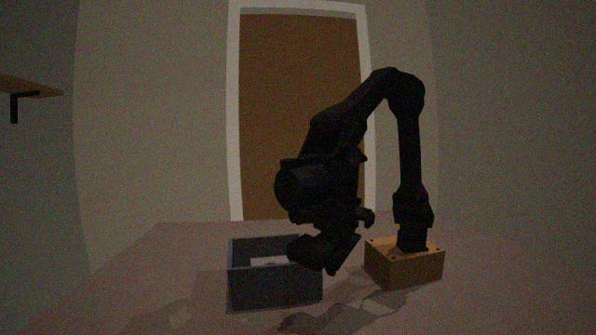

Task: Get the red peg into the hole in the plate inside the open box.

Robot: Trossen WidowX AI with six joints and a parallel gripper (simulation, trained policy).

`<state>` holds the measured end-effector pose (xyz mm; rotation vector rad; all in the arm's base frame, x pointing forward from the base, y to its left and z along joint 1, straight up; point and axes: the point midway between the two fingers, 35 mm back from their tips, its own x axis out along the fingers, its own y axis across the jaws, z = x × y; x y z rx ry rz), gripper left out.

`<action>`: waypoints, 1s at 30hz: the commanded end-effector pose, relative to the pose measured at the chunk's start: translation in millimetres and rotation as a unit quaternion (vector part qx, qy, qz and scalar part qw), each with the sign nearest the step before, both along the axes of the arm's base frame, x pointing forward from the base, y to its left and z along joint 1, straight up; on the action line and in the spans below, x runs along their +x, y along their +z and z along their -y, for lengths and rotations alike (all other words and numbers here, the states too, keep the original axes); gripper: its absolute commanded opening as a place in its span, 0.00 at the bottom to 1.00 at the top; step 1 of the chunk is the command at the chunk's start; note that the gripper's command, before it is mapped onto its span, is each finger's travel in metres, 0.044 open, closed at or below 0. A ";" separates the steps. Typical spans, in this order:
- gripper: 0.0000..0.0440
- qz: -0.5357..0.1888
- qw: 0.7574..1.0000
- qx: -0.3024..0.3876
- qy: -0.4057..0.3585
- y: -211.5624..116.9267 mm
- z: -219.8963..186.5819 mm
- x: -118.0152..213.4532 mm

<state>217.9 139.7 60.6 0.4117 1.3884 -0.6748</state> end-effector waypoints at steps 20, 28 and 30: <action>0.00 0.065 0.992 -0.020 -0.107 34.7 76.1 80.1; 0.00 0.066 0.992 -0.017 -0.111 23.3 107.7 104.9; 0.00 0.064 0.992 -0.014 -0.107 19.2 114.2 110.0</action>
